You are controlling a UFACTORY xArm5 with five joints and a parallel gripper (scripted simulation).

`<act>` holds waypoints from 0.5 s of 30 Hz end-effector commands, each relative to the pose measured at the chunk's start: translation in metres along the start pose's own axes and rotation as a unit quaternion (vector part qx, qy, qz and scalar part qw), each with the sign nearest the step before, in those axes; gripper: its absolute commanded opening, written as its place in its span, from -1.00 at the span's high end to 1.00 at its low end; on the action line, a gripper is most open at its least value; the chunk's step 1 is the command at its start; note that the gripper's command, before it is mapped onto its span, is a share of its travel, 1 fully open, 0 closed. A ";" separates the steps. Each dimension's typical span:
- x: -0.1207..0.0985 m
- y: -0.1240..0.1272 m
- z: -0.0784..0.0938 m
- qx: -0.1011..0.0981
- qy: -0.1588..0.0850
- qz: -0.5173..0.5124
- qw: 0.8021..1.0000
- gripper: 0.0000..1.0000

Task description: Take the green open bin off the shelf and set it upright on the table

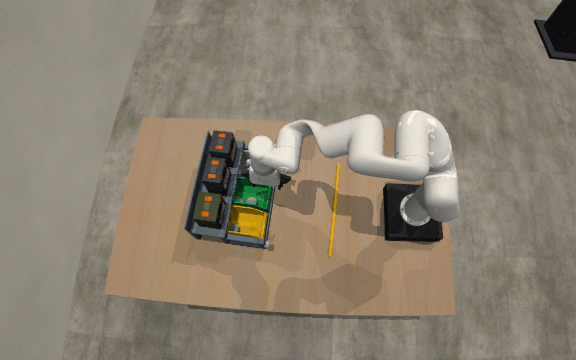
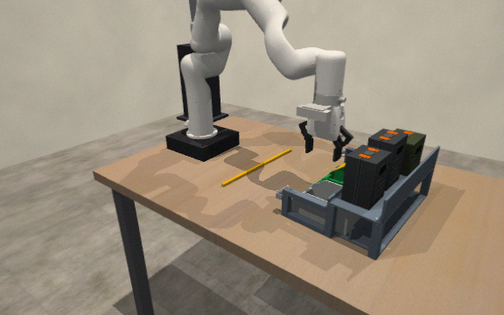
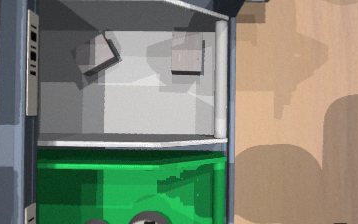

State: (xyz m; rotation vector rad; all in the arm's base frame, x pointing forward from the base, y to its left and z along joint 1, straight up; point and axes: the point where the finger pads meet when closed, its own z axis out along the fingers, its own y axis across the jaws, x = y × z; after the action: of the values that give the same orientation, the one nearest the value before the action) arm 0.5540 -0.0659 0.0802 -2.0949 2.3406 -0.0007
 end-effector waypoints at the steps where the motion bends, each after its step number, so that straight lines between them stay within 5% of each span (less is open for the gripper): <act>1: 0.000 -0.002 -0.002 0.003 0.000 0.000 1.000 -1.00; 15: 0.000 -0.002 0.006 0.003 0.003 0.000 1.000 -1.00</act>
State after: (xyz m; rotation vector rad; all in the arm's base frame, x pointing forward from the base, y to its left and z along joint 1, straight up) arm 0.5543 -0.0659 0.0777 -2.0945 2.3401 -0.0019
